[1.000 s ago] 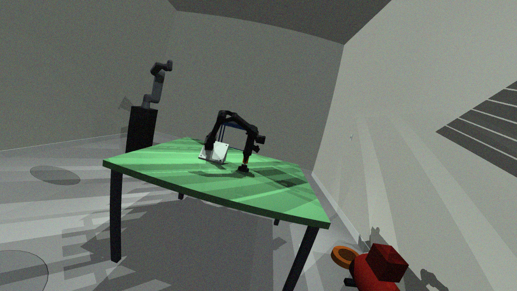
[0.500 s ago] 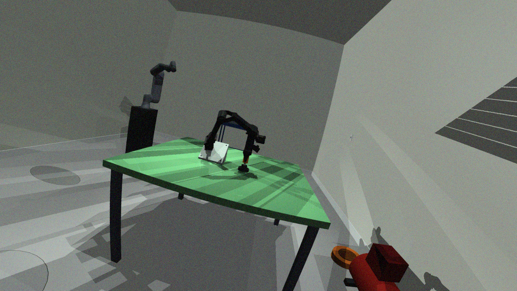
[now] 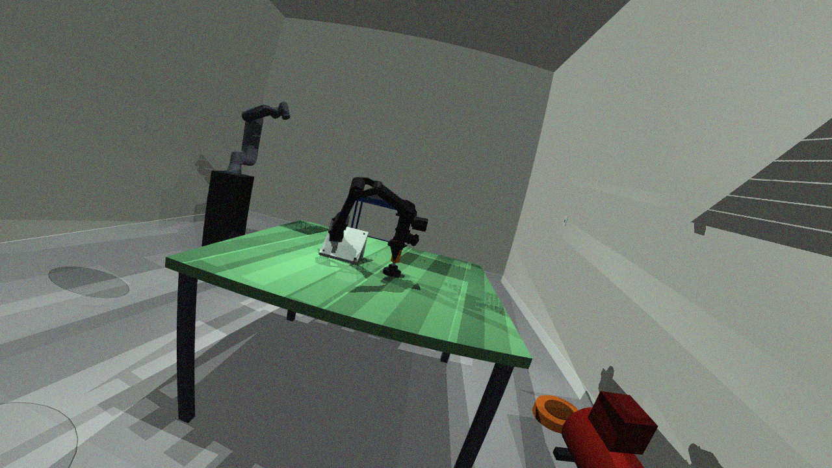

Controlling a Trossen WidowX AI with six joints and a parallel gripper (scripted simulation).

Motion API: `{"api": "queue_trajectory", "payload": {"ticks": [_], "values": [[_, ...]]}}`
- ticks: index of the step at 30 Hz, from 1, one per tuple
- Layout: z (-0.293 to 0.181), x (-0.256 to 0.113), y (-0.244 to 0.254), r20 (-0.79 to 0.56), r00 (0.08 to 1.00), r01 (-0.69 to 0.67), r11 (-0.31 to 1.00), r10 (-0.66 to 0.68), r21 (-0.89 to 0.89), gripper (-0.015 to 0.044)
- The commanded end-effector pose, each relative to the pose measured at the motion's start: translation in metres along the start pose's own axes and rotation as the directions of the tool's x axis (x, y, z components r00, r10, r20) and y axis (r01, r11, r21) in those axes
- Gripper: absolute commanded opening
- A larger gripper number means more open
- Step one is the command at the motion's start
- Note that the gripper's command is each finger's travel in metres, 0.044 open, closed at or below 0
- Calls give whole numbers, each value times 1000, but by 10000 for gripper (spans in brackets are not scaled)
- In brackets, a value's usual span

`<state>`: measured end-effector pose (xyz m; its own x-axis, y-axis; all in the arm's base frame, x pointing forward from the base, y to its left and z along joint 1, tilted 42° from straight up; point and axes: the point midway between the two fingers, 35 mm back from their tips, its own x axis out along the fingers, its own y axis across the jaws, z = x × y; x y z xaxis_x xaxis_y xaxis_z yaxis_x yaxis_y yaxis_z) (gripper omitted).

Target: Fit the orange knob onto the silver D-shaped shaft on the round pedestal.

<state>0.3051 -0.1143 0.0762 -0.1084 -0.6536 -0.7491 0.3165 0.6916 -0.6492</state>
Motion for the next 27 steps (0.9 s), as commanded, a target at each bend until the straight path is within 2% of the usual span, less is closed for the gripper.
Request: {"api": "queue_trajectory", "payload": {"ticks": [1,27], "values": [[-1,2,1,0,1000,1,1000,-1,13,0],[-1,1,1,0,1000,1,1000,-1,13,0]]}}
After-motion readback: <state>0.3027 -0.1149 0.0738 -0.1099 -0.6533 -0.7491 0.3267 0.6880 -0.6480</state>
